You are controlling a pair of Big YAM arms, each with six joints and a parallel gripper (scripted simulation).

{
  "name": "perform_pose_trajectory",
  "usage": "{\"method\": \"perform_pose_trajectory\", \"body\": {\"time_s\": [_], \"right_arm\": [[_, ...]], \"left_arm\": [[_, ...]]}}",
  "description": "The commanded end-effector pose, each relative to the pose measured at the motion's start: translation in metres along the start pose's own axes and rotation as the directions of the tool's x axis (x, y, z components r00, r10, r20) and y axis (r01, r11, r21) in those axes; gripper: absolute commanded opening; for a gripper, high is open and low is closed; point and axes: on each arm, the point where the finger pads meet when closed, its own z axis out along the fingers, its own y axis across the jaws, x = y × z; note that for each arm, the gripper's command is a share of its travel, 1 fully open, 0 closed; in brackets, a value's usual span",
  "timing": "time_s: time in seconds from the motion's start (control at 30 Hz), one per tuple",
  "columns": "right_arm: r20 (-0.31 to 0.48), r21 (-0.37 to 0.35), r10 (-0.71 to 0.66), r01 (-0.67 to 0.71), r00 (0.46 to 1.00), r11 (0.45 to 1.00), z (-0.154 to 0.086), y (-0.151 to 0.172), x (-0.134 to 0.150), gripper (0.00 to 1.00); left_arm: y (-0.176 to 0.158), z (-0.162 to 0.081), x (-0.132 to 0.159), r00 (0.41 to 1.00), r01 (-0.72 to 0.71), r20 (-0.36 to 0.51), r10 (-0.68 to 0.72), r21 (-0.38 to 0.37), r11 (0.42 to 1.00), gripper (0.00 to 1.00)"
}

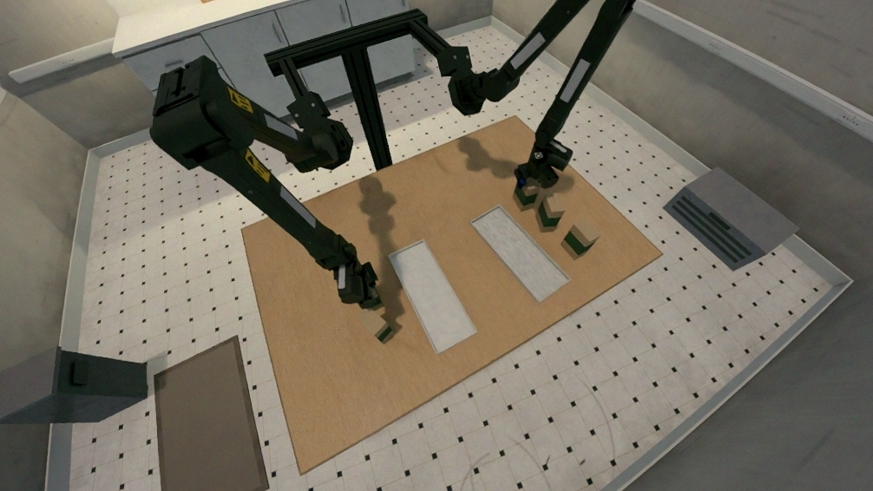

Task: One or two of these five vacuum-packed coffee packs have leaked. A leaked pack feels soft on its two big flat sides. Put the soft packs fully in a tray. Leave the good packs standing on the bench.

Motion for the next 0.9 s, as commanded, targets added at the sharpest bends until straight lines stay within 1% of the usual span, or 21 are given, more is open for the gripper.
{"method": "perform_pose_trajectory", "body": {"time_s": [0.0, 0.07, 0.1, 0.3, 0.37, 0.4, 0.47, 0.57, 0.6, 0.63, 0.67, 0.73, 0.77, 0.87], "right_arm": [[0.017, 0.003, 0.001, -0.001, 1.0, 1.0, -0.002, -0.002, -0.006, 0.26], [0.017, 0.003, 0.001, -0.001, 1.0, 1.0, -0.002, -0.002, -0.006, 0.26], [0.017, 0.003, 0.001, -0.001, 1.0, 1.0, -0.002, -0.002, -0.006, 0.26], [0.017, 0.003, 0.001, -0.001, 1.0, 1.0, -0.002, -0.002, -0.006, 0.26], [0.017, 0.003, 0.001, -0.001, 1.0, 1.0, -0.002, -0.002, -0.006, 0.26], [0.017, 0.003, 0.001, -0.001, 1.0, 1.0, -0.002, -0.002, -0.006, 0.26], [0.017, 0.003, 0.001, -0.001, 1.0, 1.0, -0.002, -0.002, -0.006, 0.26], [0.017, 0.003, 0.001, -0.001, 1.0, 1.0, -0.002, -0.002, -0.006, 0.26], [0.033, 0.006, -0.001, 0.001, 0.999, 1.0, -0.009, -0.003, -0.01, 0.26], [0.017, -0.001, -0.005, 0.005, 1.0, 1.0, -0.011, 0.001, -0.005, 0.26], [0.017, -0.004, -0.005, 0.005, 1.0, 1.0, -0.013, 0.003, -0.005, 0.26], [0.017, -0.003, 0.0, 0.0, 1.0, 1.0, -0.017, 0.003, -0.004, 0.26], [0.017, -0.003, 0.003, -0.003, 1.0, 1.0, -0.019, 0.003, -0.004, 0.26], [0.025, -0.001, 0.006, -0.006, 1.0, 1.0, -0.026, 0.001, -0.01, 0.26]], "left_arm": [[0.001, 0.0, -0.001, 1.0, -0.001, 0.006, 0.001, -0.004, 1.0, 0.79], [0.001, 0.0, -0.001, 1.0, -0.001, 0.006, 0.001, -0.004, 1.0, 0.79], [-0.001, -0.011, 0.0, 1.0, -0.005, 0.004, 0.005, -0.001, 1.0, 0.79], [-0.002, -0.061, -0.002, 1.0, 0.003, 0.01, -0.003, 0.0, 1.0, 0.79], [-0.002, -0.061, -0.002, 1.0, 0.003, 0.01, -0.003, 0.0, 1.0, 0.79], [0.002, -0.07, -0.008, 1.0, 0.004, 0.019, -0.004, -0.005, 1.0, 0.79], [0.001, -0.086, -0.006, 1.0, 0.004, 0.016, -0.004, -0.003, 1.0, 0.79], [0.001, -0.087, -0.007, 1.0, 0.004, 0.018, -0.004, -0.005, 1.0, 0.79], [0.002, -0.087, -0.007, 1.0, 0.006, 0.018, -0.006, -0.005, 1.0, 0.79], [0.0, -0.082, 0.0, 1.0, 0.007, -0.01, -0.007, 0.006, 1.0, 0.79], [0.0, -0.082, 0.0, 1.0, 0.008, -0.01, -0.008, 0.005, 1.0, 0.79], [0.0, -0.082, 0.0, 1.0, 0.007, -0.01, -0.007, 0.006, 1.0, 0.79], [0.005, -0.085, -0.007, 1.0, 0.001, 0.015, -0.001, -0.01, 1.0, 0.79], [0.005, -0.085, -0.007, 1.0, 0.001, 0.015, -0.001, -0.01, 1.0, 0.79]]}}
